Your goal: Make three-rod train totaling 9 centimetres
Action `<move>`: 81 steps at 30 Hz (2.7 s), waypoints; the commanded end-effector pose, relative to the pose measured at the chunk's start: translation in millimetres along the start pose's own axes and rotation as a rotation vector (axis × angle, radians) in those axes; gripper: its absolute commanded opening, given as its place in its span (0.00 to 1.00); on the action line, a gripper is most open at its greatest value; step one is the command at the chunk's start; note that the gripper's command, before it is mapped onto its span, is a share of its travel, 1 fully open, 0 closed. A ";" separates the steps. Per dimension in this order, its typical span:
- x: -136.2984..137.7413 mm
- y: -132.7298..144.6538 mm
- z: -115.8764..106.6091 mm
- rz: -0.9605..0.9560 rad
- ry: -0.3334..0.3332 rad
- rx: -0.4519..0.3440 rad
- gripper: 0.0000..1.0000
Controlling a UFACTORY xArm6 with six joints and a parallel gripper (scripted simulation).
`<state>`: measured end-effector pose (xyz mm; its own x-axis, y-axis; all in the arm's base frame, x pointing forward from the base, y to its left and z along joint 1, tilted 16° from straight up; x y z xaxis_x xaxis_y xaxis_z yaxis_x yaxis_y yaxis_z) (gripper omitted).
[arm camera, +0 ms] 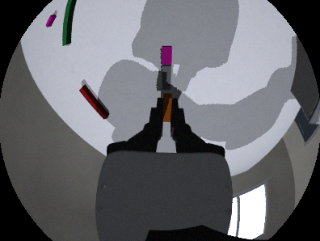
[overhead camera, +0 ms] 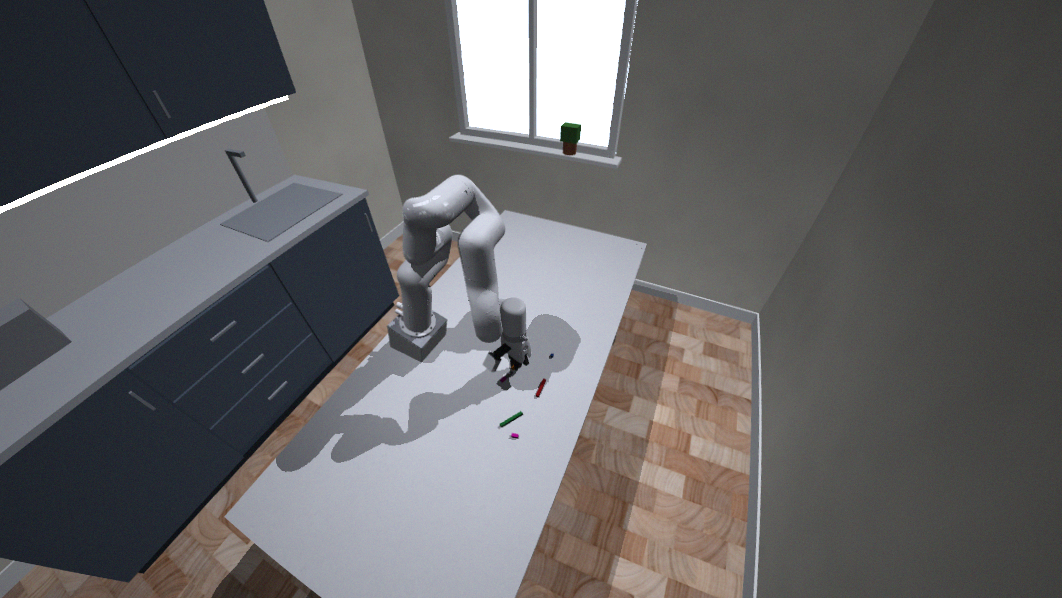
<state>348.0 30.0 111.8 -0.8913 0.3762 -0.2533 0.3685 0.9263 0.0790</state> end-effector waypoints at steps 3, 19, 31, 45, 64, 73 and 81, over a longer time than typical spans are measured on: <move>-0.7 0.4 -0.5 0.000 -0.003 -0.001 0.04; -1.6 -0.1 -0.5 0.000 -0.003 -0.001 0.04; -2.3 -0.4 -0.5 0.000 -0.003 -0.001 0.04; -2.3 -0.4 -0.5 0.000 -0.003 -0.001 0.04; -2.4 -0.4 9.4 0.000 -0.003 -0.001 0.04; -2.3 -0.4 11.8 0.000 -0.003 -0.001 0.04; -2.3 -0.4 11.8 0.000 -0.003 -0.001 0.04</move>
<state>352.6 28.2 100.4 -0.8919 0.3764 -0.2508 0.3685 0.9262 0.0797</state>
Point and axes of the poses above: the point where the finger pads meet when closed, its own z axis out along the fingers, its own x axis across the jaws, y = z × x, the point moved 10 cm from there along -z, back along the fingers, and after that the axes turned 1 degree about z, right-handed, at the moved point
